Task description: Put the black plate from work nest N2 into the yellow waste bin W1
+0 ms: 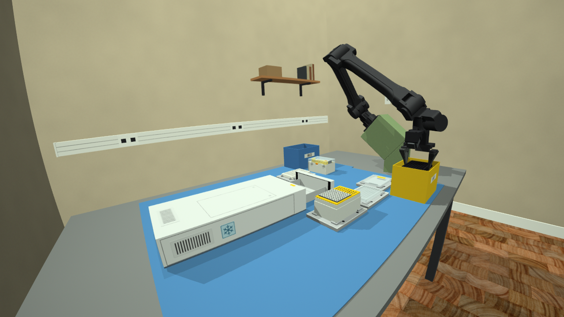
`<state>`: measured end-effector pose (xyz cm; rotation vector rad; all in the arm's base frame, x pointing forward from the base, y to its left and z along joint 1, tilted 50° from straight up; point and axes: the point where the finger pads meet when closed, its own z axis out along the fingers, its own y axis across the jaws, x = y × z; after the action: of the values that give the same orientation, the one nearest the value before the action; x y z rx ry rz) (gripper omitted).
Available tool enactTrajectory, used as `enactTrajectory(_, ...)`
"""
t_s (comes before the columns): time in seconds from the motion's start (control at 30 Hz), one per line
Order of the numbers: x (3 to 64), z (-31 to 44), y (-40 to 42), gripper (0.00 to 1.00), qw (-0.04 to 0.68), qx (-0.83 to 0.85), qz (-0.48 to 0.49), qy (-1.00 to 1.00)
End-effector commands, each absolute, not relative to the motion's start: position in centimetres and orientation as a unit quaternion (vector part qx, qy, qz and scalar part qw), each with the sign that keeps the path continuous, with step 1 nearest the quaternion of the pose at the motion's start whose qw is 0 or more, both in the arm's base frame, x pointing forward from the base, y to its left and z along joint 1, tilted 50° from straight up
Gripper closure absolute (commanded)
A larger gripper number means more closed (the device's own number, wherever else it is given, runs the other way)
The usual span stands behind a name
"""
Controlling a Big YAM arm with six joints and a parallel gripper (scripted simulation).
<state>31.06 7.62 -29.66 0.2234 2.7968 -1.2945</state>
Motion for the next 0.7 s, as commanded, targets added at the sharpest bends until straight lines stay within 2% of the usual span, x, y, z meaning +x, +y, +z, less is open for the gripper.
enactTrajectory(0.0, 31.5, -30.4, 7.2, 1.00, 0.025, 0.073, -0.417, 0.906)
enactTrajectory(0.13, 32.8, -29.3, 9.5, 1.00, 0.045, 0.064, -0.405, 0.911)
enactTrajectory(0.67, 32.7, -29.4, 9.2, 1.00, 0.044, 0.068, -0.406, 0.910)
